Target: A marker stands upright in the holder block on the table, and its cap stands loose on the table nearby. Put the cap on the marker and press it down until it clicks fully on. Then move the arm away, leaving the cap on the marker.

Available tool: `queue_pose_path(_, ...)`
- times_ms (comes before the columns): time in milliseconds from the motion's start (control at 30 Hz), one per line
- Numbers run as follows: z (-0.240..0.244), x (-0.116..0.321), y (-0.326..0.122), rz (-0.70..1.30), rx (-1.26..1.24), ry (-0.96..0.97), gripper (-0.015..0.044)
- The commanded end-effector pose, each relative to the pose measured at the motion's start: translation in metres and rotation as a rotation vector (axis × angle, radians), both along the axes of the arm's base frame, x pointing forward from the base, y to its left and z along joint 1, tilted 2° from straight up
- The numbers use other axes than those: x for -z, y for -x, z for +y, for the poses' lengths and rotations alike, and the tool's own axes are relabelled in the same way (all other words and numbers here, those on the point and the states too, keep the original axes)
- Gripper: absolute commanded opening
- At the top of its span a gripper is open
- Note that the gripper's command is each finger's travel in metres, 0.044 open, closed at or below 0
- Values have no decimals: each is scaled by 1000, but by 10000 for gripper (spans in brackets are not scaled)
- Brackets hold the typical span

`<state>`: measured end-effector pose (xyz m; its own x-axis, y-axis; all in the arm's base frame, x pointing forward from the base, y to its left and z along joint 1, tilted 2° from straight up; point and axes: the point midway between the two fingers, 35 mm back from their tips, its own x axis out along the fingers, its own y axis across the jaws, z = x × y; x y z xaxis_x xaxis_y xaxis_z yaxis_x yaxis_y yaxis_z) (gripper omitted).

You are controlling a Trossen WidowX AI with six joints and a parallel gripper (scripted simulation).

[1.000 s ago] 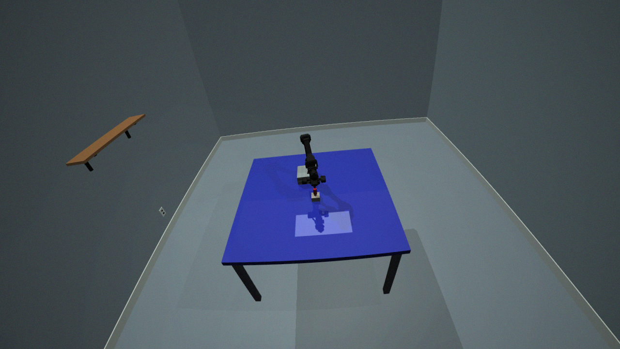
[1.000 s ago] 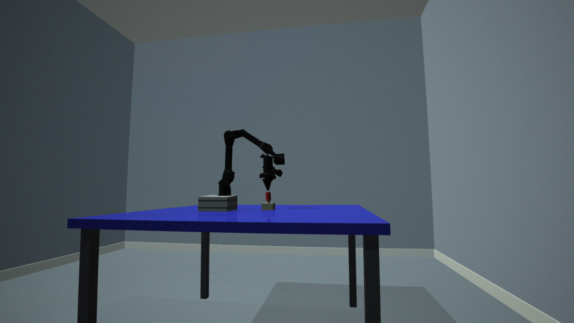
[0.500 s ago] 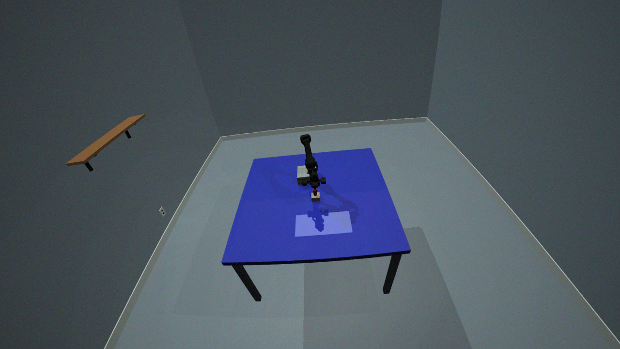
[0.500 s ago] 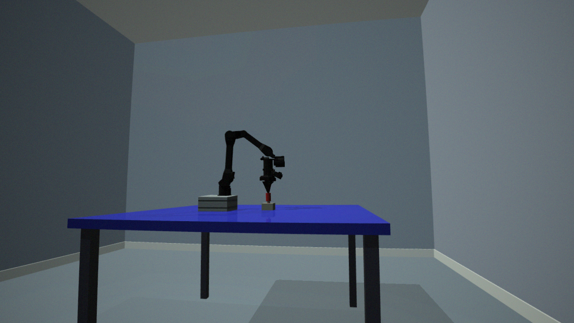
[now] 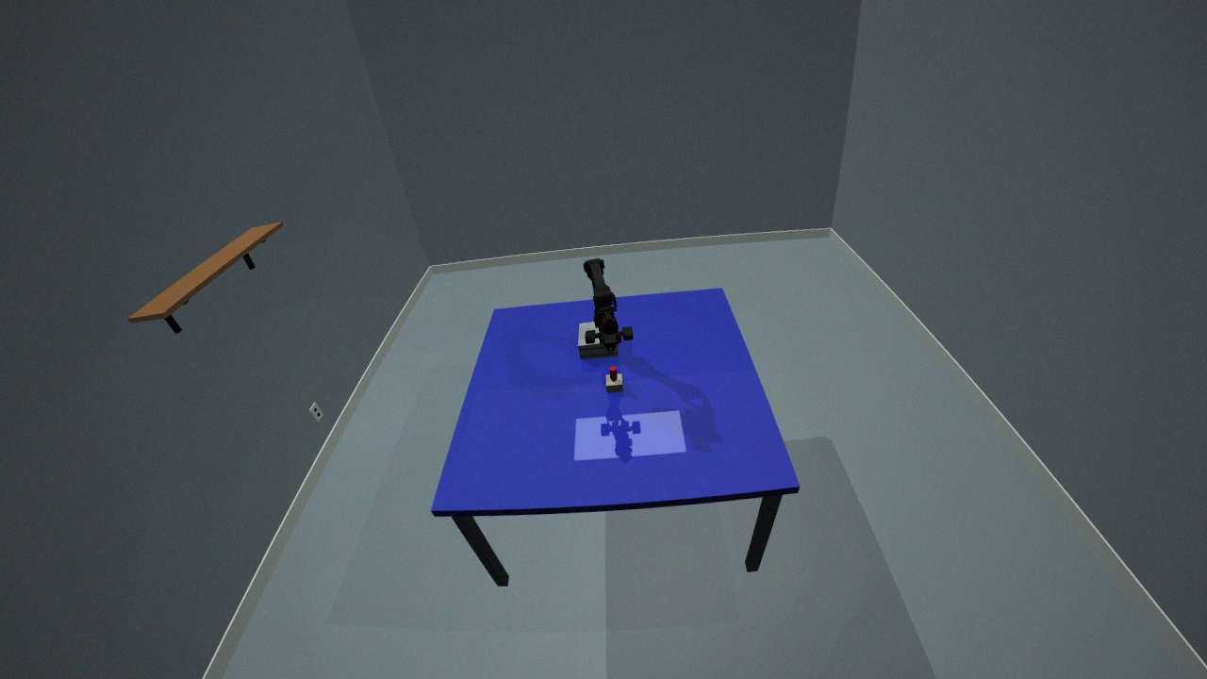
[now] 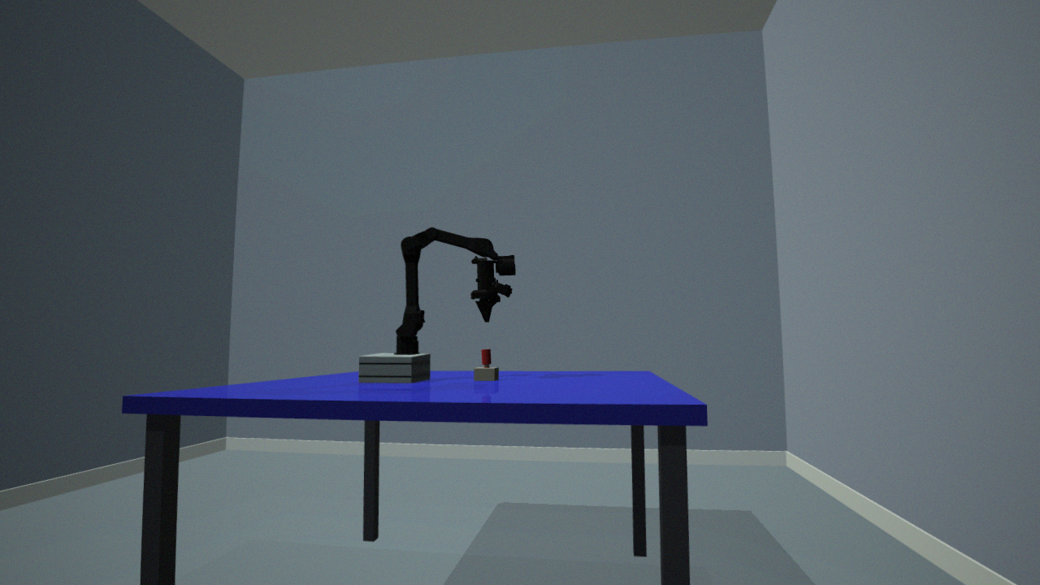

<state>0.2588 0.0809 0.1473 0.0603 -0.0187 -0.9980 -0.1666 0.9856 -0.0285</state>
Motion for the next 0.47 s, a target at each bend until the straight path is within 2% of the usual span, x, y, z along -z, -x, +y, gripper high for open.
queue_pose_path(0, -1, 1, 2, 13, 3, 5, 105)
queue_pose_path(433, -1, 1, 2, 13, 3, 5, 440)
